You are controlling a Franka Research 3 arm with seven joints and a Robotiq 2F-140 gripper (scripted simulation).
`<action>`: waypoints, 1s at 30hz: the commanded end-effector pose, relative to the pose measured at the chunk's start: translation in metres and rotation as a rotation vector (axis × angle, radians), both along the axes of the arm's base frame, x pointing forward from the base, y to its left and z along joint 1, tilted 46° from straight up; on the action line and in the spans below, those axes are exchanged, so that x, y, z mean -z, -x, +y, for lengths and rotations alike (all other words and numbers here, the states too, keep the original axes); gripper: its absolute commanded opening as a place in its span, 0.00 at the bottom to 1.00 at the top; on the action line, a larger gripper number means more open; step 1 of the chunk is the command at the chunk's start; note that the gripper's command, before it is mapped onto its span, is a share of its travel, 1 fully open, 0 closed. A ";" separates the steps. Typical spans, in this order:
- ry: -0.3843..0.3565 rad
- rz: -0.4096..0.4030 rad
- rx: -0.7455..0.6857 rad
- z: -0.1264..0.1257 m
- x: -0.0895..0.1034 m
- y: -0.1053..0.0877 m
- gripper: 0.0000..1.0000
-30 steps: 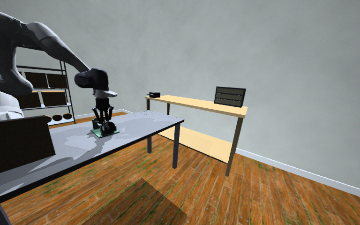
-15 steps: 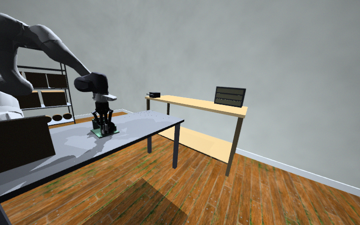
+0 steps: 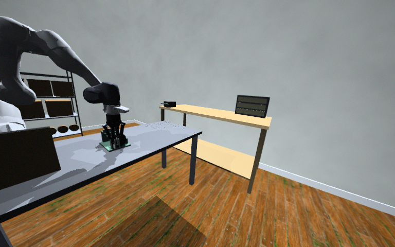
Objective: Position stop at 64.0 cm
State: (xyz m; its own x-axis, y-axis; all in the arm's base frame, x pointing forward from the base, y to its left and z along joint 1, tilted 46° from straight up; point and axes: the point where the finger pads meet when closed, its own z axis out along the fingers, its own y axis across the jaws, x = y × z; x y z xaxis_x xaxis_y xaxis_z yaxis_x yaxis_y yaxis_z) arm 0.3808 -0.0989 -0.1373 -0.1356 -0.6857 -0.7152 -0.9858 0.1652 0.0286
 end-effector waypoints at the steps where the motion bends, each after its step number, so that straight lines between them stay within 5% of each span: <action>1: 0.003 0.001 0.002 0.002 0.003 -0.003 0.04; 30: 0.003 0.001 0.002 0.006 0.012 -0.023 0.04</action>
State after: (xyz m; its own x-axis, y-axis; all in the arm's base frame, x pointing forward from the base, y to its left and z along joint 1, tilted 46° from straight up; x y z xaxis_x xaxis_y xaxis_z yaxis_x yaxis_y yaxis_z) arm 0.4021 -0.0928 -0.1473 -0.1331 -0.6873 -0.7141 -0.9863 0.1630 0.0268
